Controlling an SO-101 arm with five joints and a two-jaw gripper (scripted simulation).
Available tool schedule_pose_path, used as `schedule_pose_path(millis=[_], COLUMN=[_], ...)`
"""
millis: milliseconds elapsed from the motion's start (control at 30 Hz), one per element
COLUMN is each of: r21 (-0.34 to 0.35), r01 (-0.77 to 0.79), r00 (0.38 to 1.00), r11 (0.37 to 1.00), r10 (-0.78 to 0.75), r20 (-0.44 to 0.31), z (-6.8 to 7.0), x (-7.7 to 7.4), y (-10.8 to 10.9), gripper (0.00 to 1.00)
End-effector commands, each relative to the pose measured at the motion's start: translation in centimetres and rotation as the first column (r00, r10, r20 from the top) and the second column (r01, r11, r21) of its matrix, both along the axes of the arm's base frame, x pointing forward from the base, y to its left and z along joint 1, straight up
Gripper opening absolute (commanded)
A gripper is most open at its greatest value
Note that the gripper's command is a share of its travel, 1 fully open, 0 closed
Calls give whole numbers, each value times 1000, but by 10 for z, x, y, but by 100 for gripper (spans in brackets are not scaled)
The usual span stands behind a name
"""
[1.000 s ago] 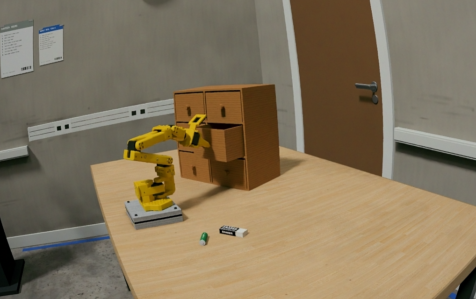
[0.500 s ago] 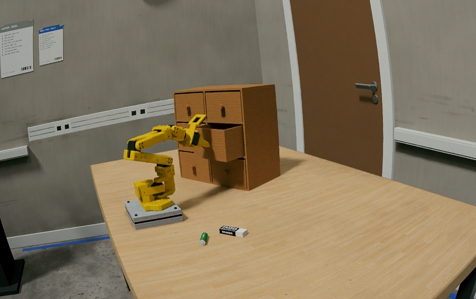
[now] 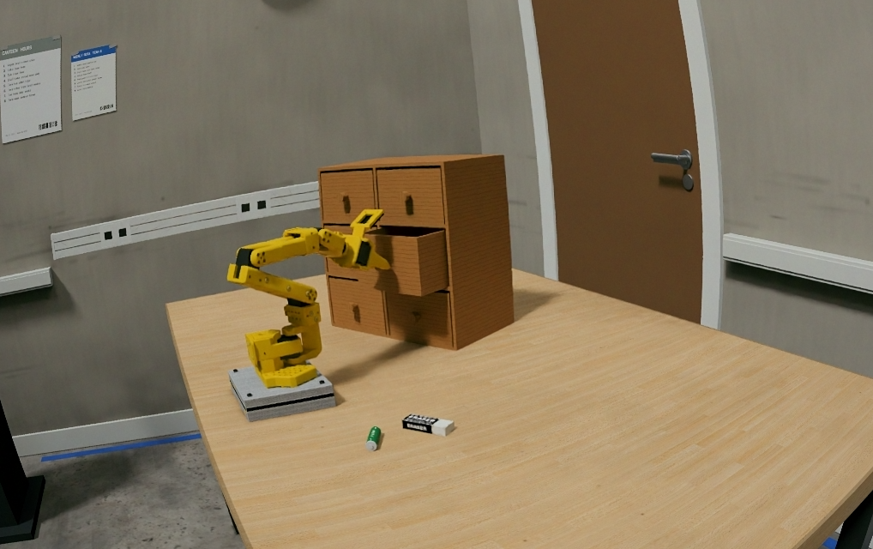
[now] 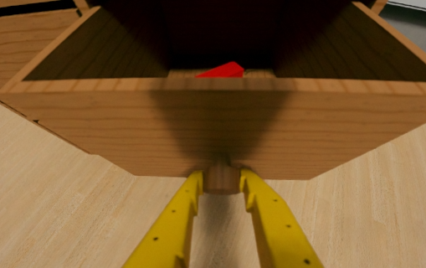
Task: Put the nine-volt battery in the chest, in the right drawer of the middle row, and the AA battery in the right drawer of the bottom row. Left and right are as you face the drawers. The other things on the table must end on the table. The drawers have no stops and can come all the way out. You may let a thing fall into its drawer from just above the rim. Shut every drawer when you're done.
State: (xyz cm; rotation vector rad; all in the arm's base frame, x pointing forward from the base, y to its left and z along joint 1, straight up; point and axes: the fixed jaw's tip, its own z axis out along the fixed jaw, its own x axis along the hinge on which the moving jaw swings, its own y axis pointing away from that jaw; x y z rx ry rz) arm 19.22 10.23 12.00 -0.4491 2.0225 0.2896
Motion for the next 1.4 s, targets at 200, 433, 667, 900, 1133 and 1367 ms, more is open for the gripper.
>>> schedule_pose_path(millis=[200, 433, 667, 900, 1133, 1367], r21=[-8, -8, -8, -9, -9, -9], r01=[6, 7, 7, 8, 9, 9], r00=[1000, 1000, 1000, 1000, 1000, 1000], r11=[1000, 1000, 1000, 1000, 1000, 1000], r10=[-6, -7, -7, -8, -9, -9], r20=[5, 5, 5, 5, 5, 5], z=[2, 2, 1, 2, 1, 2], x=[8, 15, 18, 25, 31, 34], y=[1, 4, 6, 8, 11, 13], gripper=[0, 0, 0, 0, 0, 0])
